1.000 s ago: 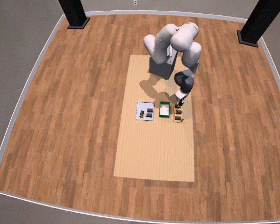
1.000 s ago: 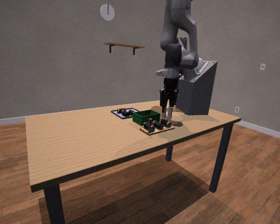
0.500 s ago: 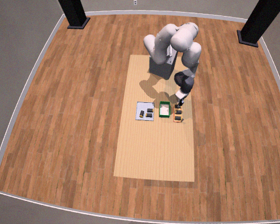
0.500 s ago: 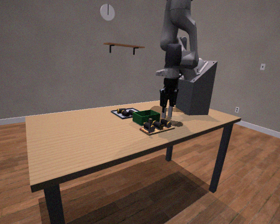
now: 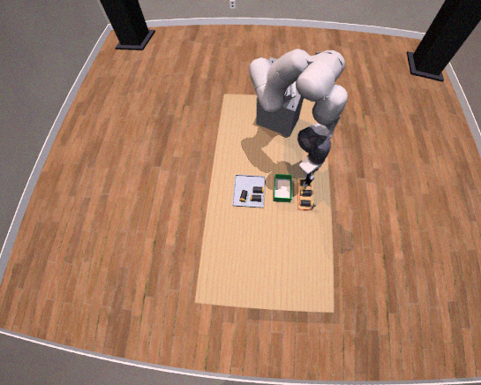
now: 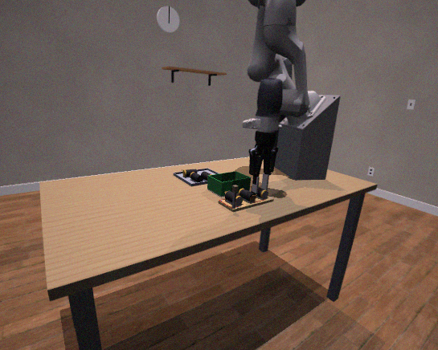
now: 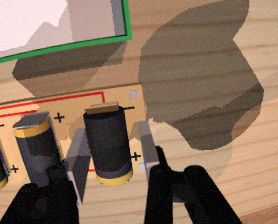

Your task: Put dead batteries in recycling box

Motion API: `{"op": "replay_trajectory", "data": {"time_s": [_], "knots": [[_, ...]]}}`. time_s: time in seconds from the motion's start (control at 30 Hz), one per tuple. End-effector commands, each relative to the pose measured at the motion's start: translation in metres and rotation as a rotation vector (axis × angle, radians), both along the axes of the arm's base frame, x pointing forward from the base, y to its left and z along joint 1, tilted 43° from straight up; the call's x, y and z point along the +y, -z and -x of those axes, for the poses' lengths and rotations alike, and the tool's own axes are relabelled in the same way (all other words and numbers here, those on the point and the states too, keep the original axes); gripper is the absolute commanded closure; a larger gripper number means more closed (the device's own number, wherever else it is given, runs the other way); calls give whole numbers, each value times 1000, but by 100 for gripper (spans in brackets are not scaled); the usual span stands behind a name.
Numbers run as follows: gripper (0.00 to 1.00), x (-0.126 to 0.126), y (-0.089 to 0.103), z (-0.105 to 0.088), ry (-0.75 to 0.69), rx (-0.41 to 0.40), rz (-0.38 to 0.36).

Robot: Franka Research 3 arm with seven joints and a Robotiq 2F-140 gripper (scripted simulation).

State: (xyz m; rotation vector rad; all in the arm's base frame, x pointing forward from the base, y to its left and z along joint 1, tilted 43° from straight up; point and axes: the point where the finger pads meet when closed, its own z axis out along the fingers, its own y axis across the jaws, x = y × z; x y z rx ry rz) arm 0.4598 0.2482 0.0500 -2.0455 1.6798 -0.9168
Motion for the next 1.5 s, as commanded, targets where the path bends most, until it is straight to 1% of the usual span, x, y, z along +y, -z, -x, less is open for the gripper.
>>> {"op": "replay_trajectory", "data": {"time_s": [0.0,0.13,0.37,0.67,0.7,1.47], "knots": [[71,6,-1,-3,-14,-10,-7],[71,6,0,-3,-14,-10,-7],[71,4,7,-10,-14,-10,-7],[71,4,7,-10,-14,-10,-7],[84,4,7,-10,-14,-10,-7],[84,4,7,-10,-14,-10,-7]]}}
